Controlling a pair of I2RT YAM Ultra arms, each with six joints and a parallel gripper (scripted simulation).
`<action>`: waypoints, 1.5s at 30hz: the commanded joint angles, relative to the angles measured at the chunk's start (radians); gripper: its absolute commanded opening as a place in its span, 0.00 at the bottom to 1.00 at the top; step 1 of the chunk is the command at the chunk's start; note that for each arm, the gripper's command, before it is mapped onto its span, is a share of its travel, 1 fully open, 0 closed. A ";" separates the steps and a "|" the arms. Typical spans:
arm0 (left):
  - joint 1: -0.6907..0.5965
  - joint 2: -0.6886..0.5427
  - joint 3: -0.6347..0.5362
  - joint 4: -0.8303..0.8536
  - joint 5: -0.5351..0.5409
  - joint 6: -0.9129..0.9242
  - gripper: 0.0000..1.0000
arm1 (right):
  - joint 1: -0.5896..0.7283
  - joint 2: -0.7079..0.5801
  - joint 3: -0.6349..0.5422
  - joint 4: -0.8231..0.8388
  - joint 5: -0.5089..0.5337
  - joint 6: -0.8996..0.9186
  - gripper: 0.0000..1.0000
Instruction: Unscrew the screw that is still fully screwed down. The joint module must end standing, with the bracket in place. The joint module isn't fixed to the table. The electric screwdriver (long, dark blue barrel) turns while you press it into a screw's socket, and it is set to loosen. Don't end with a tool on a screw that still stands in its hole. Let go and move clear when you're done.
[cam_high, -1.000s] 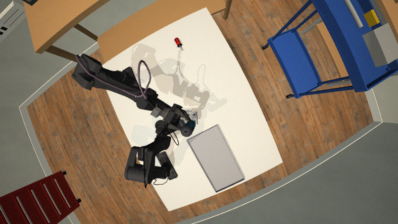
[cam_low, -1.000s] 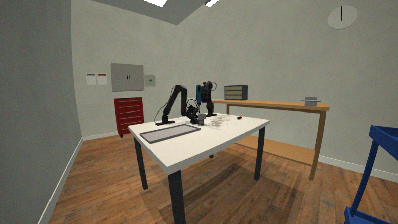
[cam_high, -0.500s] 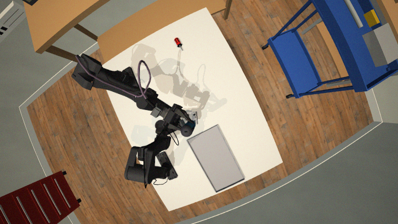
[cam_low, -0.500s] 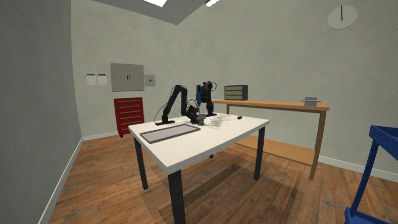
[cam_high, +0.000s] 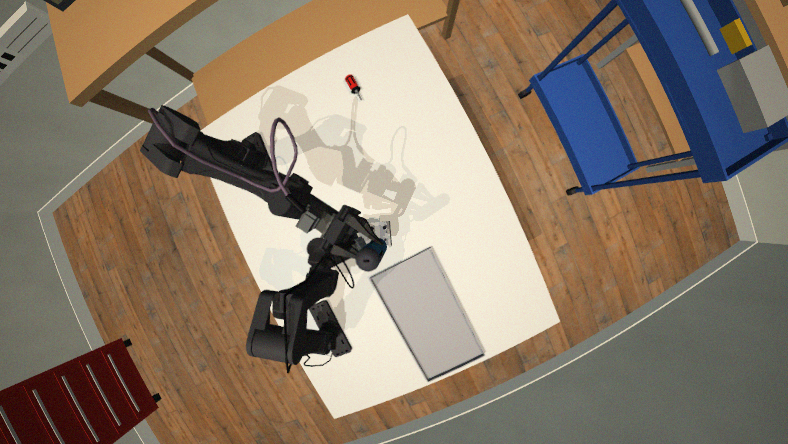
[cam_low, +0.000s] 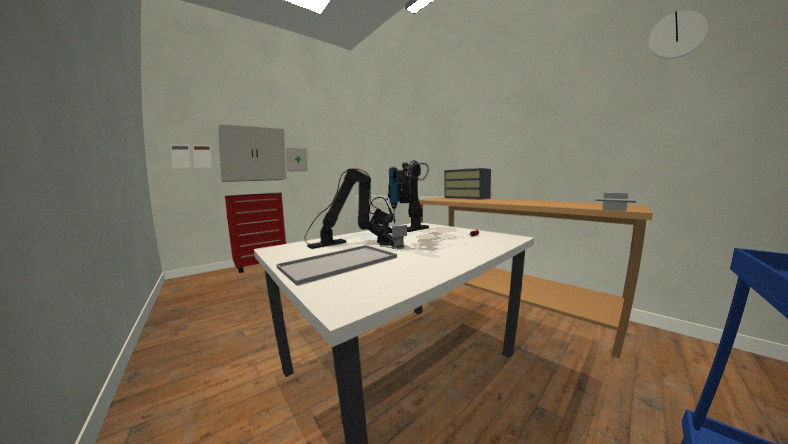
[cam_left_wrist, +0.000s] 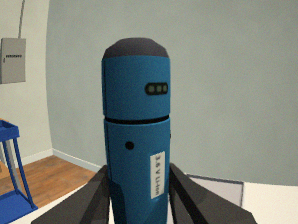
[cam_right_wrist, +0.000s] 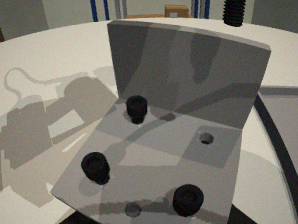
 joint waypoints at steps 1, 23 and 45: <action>0.000 -0.051 0.057 0.077 0.000 0.003 0.42 | -0.001 -0.006 0.004 0.013 0.002 0.000 0.59; -0.001 -0.069 0.034 0.081 0.000 0.004 0.42 | -0.001 -0.006 0.004 0.013 0.002 0.000 0.59; -0.003 -0.139 -0.056 0.088 -0.003 0.004 0.42 | -0.001 -0.006 0.004 0.013 0.002 0.000 0.59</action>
